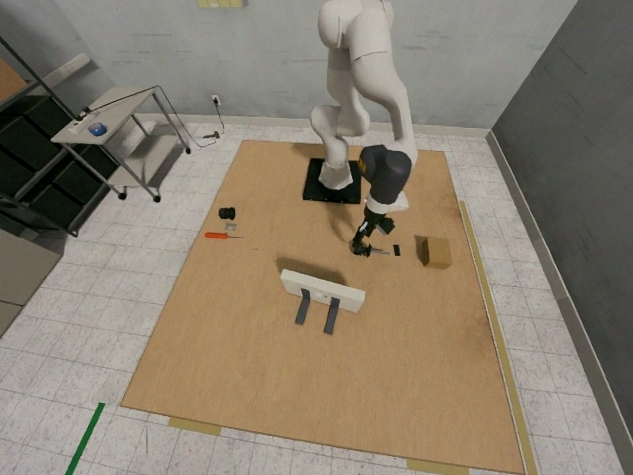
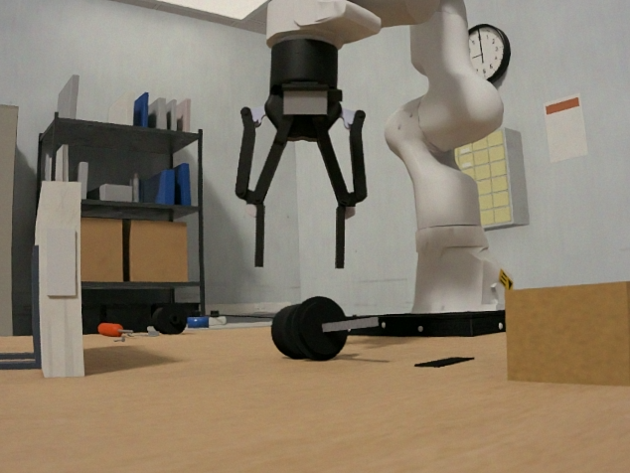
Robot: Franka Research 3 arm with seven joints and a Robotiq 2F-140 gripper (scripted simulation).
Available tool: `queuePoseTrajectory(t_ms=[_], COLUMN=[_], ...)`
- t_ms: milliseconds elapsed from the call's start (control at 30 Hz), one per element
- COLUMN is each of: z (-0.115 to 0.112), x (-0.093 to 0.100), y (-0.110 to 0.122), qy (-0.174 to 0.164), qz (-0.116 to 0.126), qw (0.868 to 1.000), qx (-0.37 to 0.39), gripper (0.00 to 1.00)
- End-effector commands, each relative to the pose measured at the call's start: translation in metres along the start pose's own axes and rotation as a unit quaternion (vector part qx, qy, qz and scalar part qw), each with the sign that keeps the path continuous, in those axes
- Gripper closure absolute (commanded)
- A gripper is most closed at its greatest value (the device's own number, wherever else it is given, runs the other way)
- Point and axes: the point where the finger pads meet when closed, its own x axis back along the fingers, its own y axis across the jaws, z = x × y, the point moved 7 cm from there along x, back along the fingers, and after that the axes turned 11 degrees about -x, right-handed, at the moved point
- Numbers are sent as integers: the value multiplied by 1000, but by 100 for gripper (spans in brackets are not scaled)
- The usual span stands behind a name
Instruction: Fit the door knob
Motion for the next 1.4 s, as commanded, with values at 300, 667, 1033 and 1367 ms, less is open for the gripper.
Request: queuePoseTrajectory(t_ms=[300, 667, 1033, 1367], z=[0, 0, 1, 1], x=[-19, -24, -44, -48], y=[5, 5, 4, 3], qy=[32, 34, 34, 34], qz=[26, 27, 27, 27], qw=[970, 968, 968, 968], qx=[239, 247, 247, 247], gripper=[43, 43, 43, 43])
